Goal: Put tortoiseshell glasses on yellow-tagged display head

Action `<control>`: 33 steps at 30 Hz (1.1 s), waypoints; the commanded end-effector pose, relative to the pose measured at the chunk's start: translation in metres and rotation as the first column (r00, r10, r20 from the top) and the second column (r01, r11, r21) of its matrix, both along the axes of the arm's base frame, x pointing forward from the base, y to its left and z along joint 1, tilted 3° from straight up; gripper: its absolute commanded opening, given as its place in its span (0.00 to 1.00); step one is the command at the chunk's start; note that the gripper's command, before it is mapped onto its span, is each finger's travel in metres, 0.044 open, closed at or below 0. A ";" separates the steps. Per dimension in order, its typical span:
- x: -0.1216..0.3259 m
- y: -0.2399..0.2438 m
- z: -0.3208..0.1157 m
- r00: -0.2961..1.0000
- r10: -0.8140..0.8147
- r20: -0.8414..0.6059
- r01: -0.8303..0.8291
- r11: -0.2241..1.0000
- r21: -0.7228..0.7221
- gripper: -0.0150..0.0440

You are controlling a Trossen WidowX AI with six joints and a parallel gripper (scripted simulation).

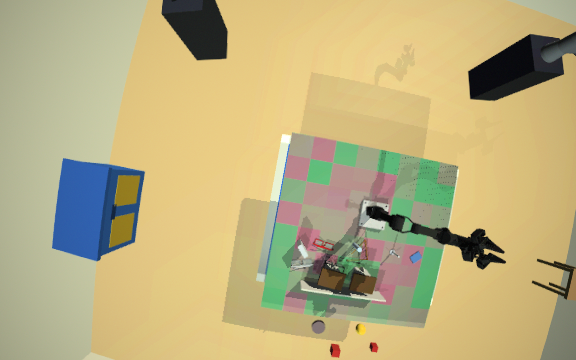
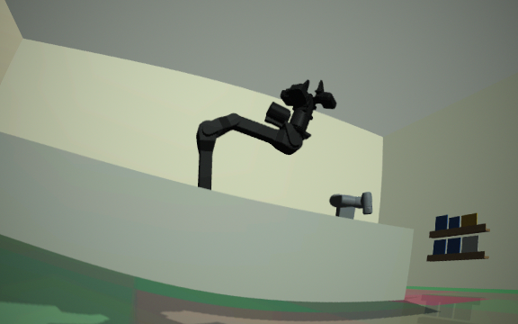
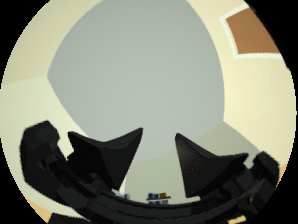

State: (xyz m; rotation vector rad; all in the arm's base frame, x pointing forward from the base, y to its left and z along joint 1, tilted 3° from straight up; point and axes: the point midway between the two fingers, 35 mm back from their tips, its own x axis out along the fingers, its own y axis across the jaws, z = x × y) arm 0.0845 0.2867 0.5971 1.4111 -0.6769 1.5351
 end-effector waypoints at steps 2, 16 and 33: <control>0.029 0.019 -0.011 0.993 -0.114 -0.013 0.111 0.986 -0.123 0.59; 0.201 0.054 -0.119 0.810 -0.583 0.054 0.449 0.559 -0.698 0.59; 0.326 -0.024 -0.269 0.591 -0.792 0.154 0.211 -0.032 -0.977 0.59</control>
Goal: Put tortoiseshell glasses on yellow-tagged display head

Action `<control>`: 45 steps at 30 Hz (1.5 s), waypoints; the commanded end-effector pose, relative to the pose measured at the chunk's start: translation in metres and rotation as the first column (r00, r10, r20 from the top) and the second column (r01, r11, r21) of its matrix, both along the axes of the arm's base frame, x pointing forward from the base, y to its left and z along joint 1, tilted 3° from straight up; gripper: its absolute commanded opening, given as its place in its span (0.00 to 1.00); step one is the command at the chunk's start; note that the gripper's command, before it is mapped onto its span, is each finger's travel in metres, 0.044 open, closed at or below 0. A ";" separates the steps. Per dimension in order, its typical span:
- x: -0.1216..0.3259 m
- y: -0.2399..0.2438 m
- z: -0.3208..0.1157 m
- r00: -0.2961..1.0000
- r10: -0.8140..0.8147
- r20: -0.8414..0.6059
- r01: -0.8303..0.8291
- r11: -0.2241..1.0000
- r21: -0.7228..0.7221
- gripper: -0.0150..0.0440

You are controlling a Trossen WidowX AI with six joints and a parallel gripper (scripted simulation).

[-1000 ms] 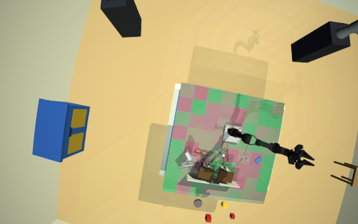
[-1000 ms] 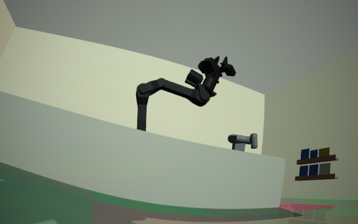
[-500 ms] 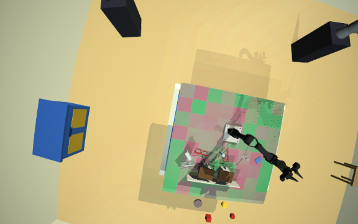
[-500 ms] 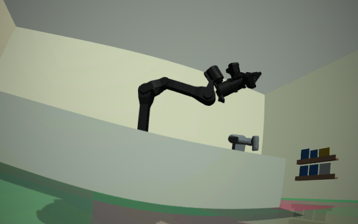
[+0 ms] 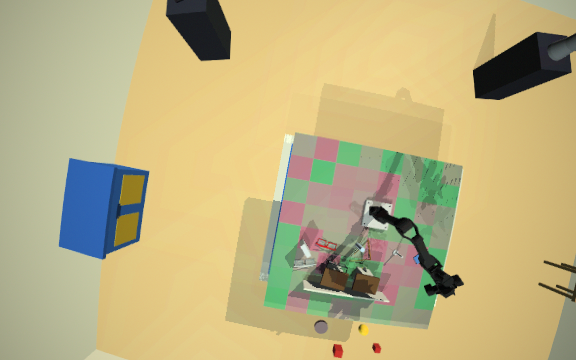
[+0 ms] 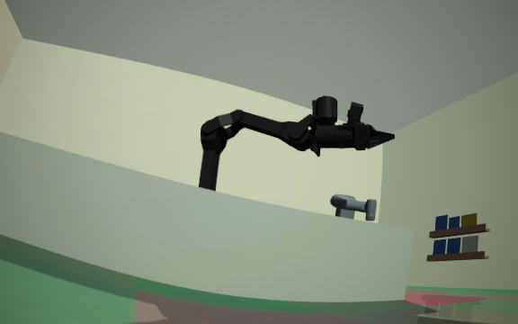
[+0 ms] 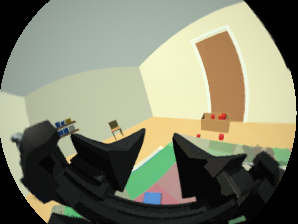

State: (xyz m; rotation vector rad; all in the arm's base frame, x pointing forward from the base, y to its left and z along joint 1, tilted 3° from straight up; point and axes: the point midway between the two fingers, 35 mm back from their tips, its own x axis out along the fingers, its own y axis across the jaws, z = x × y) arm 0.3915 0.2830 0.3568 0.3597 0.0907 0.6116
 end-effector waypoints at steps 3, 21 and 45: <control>0.035 -0.052 -0.067 0.975 -0.145 -0.170 0.101 0.964 -0.247 0.59; -0.031 -0.271 -0.242 0.464 -0.540 -0.703 -0.241 0.686 -0.686 0.59; -0.075 -0.310 -0.260 0.283 -0.561 -0.778 -0.377 0.681 -0.628 0.46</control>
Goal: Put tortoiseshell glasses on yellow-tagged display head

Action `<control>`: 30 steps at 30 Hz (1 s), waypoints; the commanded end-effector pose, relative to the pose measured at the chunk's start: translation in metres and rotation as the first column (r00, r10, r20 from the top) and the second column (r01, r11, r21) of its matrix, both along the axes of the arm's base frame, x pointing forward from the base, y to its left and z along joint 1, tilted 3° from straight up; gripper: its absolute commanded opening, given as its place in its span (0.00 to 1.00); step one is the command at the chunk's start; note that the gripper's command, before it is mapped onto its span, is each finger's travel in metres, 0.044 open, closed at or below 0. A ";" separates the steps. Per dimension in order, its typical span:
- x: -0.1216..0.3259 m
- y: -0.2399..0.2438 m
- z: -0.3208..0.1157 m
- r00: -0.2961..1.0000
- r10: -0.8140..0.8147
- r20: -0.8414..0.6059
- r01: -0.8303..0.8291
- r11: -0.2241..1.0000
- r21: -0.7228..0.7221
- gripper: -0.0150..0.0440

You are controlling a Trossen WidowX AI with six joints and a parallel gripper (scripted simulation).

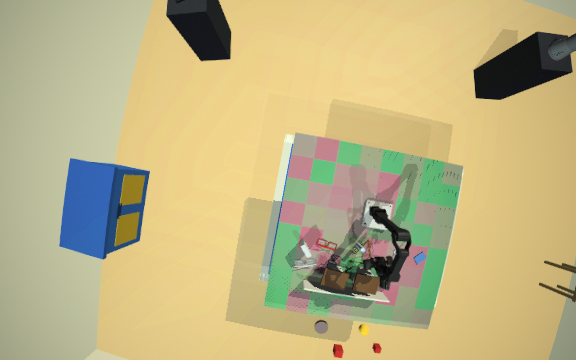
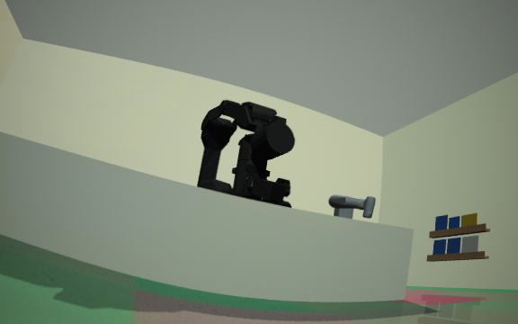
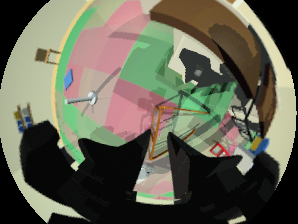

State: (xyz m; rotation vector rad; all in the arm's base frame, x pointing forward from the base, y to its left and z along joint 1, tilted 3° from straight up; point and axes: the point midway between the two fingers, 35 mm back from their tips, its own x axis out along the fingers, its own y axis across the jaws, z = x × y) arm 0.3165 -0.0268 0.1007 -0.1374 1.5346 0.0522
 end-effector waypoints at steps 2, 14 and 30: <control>0.000 0.000 -0.007 1.000 0.005 -0.004 -0.005 1.000 -0.003 0.46; 0.001 0.000 -0.027 1.000 0.005 -0.004 -0.005 1.000 -0.003 0.46; 0.000 0.001 -0.053 1.000 0.005 -0.004 -0.005 1.000 -0.002 0.46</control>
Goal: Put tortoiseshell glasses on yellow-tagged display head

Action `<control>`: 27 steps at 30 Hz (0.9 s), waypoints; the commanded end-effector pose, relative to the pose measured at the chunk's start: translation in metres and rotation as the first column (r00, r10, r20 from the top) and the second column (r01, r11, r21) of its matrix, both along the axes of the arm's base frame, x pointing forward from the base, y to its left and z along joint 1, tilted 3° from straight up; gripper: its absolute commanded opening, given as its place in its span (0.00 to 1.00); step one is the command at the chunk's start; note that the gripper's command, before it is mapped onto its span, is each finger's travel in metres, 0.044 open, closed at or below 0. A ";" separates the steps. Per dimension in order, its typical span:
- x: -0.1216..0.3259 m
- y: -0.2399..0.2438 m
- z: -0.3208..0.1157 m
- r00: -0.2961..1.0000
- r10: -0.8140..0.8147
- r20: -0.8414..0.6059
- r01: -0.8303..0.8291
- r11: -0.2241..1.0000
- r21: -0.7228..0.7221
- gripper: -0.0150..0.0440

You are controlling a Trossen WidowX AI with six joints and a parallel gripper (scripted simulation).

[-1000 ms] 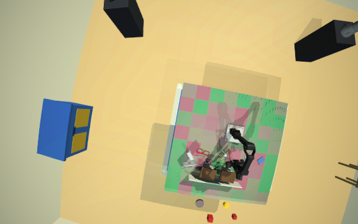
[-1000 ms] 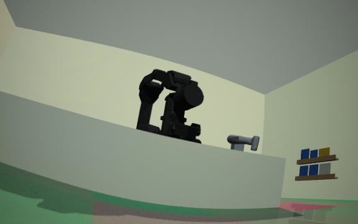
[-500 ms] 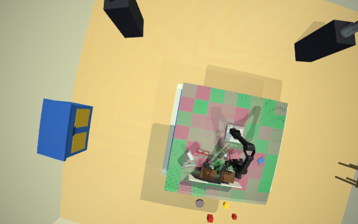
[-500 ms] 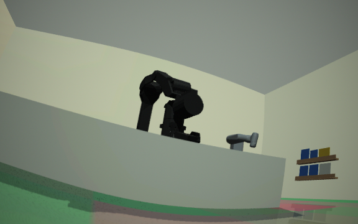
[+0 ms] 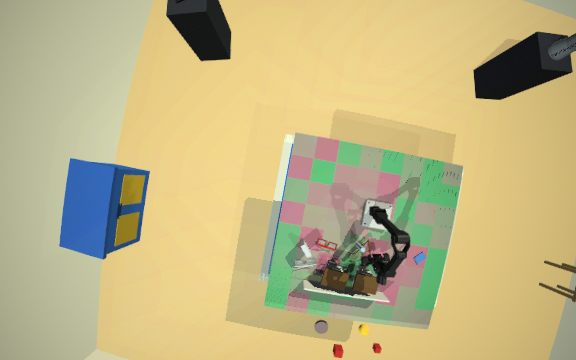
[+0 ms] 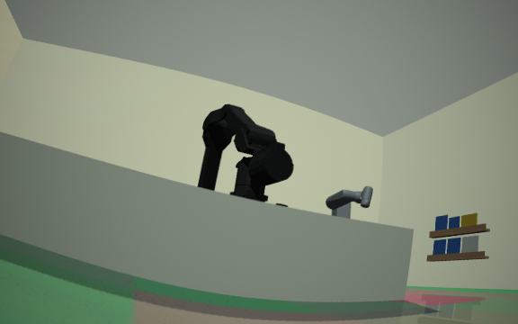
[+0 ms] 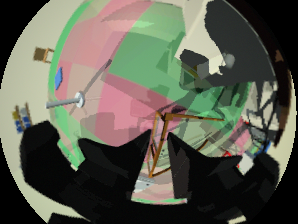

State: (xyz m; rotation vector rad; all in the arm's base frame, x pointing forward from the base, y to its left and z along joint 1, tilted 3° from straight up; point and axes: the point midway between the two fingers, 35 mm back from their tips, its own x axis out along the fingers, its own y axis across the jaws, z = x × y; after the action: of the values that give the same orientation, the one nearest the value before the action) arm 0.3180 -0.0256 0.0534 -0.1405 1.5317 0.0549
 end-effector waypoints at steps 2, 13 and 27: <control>-0.001 0.000 -0.009 1.000 0.002 -0.007 -0.002 1.000 -0.002 0.46; -0.001 -0.004 -0.011 1.000 0.002 -0.007 -0.002 1.000 -0.003 0.46; -0.001 -0.002 -0.011 1.000 -0.001 -0.007 0.001 1.000 0.000 0.29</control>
State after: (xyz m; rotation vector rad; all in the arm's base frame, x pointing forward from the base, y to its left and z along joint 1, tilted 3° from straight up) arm 0.3165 -0.0281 0.0426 -0.1402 1.5388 0.0554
